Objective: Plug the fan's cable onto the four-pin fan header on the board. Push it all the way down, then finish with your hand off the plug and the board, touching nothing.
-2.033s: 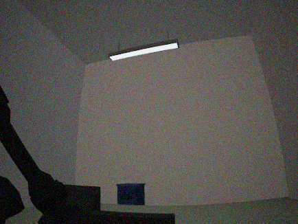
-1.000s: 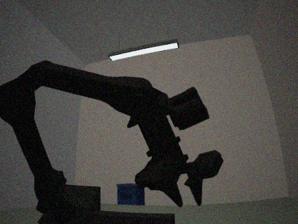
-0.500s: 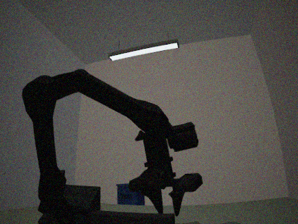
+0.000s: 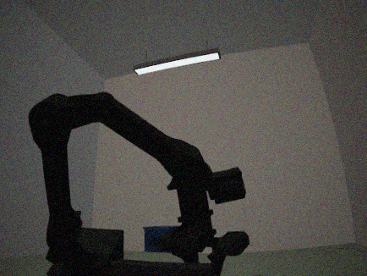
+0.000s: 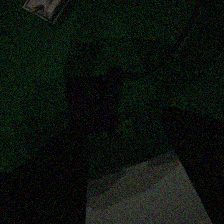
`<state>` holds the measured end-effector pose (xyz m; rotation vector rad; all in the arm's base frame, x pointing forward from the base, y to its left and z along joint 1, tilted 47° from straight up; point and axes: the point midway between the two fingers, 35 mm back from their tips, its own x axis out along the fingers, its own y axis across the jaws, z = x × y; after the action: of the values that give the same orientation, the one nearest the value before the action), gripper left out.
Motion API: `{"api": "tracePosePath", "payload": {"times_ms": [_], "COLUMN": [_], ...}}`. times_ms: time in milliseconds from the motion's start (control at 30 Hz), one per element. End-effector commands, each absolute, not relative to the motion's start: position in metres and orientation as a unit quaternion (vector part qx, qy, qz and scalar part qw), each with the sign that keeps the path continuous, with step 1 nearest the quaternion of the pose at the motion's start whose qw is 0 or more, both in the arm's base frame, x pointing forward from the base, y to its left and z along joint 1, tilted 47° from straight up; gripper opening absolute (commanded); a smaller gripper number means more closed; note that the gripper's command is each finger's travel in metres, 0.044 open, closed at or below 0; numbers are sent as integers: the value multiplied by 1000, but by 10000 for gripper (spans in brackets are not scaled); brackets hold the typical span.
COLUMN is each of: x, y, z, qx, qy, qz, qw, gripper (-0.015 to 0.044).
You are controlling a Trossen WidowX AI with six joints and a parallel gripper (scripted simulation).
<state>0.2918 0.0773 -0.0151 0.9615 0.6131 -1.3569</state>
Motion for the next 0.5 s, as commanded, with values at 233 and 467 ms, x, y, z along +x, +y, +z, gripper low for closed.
{"api": "tracePosePath", "payload": {"times_ms": [233,467], "x": [294,294], "y": [63,55], "z": [-28,-35], "qx": [418,418], "qy": [268,267], "qz": [-593,-593], "qw": [634,634], "gripper": [210,210]}}
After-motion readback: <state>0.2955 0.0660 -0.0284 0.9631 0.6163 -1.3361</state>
